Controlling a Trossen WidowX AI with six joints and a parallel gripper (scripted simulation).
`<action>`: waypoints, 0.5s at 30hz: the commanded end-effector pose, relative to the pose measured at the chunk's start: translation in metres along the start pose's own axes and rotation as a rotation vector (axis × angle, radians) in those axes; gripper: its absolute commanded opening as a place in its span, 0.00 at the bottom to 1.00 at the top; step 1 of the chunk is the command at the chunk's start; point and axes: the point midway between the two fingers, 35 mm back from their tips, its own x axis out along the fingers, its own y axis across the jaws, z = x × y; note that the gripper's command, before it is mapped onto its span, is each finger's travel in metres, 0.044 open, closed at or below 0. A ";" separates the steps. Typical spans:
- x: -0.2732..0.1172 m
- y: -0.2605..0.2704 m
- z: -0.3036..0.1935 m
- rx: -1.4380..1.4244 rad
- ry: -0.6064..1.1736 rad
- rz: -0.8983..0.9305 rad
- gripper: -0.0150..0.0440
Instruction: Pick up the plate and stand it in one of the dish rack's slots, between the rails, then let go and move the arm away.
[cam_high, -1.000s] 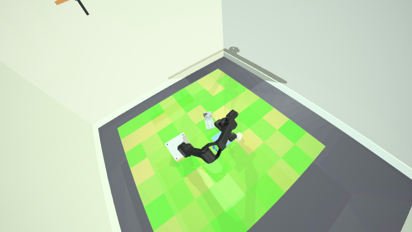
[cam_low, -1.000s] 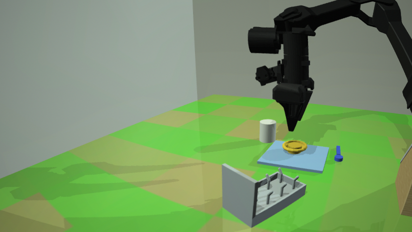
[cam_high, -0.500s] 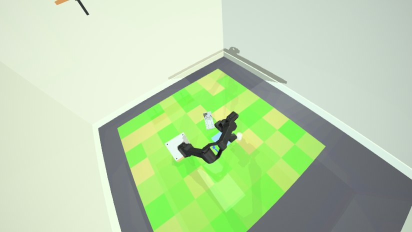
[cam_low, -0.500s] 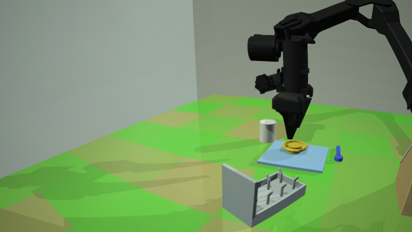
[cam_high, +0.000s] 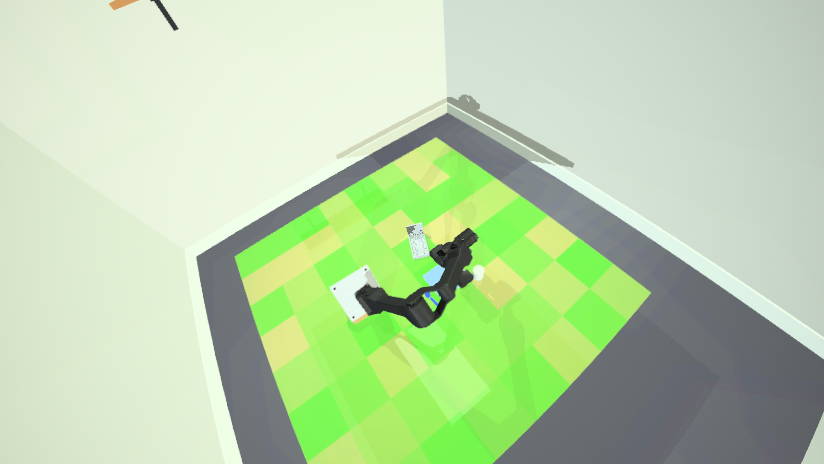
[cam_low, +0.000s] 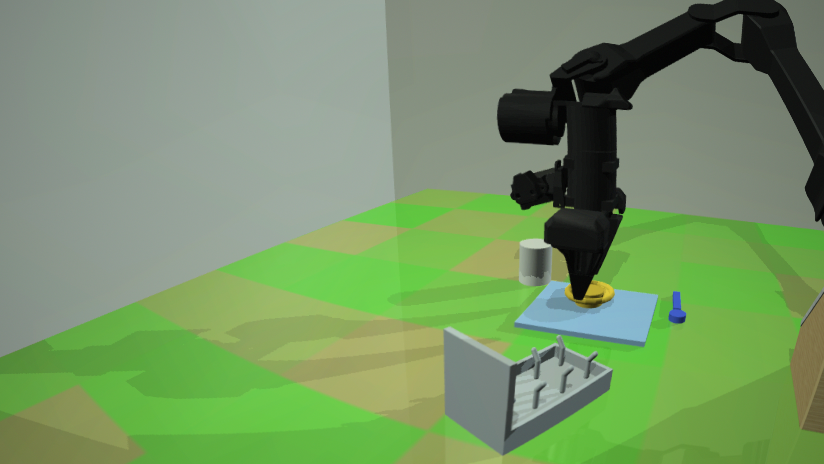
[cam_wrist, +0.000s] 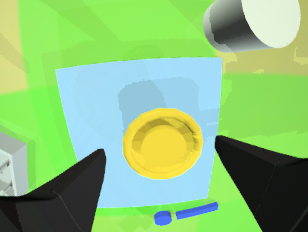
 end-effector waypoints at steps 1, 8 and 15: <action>0.008 -0.001 -0.003 -0.005 0.008 -0.007 0.93; 0.018 -0.002 -0.004 -0.005 0.008 -0.009 0.93; 0.019 -0.002 -0.005 -0.005 0.008 -0.009 0.84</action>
